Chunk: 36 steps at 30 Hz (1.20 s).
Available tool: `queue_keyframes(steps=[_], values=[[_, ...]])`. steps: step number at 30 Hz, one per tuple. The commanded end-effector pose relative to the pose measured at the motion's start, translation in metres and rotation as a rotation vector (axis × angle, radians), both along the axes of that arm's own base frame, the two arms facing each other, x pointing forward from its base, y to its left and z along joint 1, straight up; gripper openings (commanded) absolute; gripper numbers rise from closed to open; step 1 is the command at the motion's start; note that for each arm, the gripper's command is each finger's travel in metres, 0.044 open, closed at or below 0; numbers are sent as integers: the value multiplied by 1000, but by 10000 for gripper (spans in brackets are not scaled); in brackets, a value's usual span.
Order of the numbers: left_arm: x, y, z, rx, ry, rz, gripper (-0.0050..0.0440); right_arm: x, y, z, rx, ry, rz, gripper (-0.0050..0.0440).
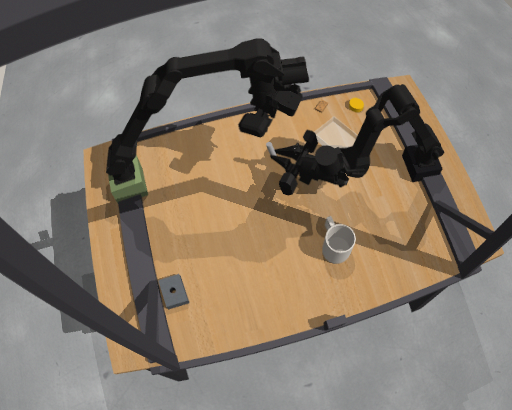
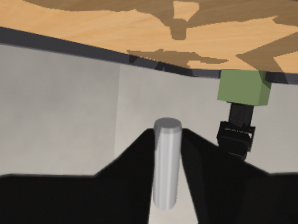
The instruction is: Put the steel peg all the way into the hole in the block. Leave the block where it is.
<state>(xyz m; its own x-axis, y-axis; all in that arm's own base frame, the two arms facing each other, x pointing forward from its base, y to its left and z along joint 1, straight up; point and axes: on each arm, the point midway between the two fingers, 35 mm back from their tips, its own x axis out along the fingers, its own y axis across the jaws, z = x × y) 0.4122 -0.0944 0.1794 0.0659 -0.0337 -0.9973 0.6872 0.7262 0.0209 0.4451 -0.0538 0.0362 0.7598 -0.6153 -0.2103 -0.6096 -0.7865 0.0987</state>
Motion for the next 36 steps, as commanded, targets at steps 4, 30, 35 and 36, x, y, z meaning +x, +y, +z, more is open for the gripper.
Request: queue_keyframes(steps=[4, 30, 35, 36], values=[[5, 0, -2, -2, 5, -10, 220, 7, -1, 16, -54, -133, 27, -50], [1, 1, -9, -4, -7, -8, 220, 9, 0, 40, -48, -261, 24, -50], [2, 0, -22, -3, -4, -8, 220, 9, 0, 40, -48, -261, 24, -50], [2, 0, -24, -3, -4, -6, 220, 9, 0, 40, -48, -261, 24, -50]])
